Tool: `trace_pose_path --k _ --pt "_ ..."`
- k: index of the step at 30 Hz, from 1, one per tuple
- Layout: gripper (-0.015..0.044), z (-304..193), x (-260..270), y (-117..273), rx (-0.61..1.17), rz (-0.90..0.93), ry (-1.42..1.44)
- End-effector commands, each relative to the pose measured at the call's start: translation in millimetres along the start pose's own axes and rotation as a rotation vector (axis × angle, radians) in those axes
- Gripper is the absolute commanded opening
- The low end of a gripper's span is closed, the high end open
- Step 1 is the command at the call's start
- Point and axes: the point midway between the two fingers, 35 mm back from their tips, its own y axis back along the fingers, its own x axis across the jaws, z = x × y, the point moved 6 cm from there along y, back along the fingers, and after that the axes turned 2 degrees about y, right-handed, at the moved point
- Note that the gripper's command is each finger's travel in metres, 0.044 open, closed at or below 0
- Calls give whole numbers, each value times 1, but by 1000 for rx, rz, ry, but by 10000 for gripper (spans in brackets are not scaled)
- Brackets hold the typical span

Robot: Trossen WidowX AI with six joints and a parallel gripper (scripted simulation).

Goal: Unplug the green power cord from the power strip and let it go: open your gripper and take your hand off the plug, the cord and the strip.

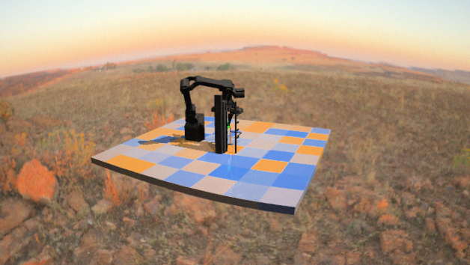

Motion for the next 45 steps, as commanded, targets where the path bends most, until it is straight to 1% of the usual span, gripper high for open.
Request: trace_pose_path --k 1,7,45 --pt "35 0 0 1 0 0 -1" --pt "0 0 0 1 0 0 -1" --pt "0 59 -1 6 -4 -3 4"
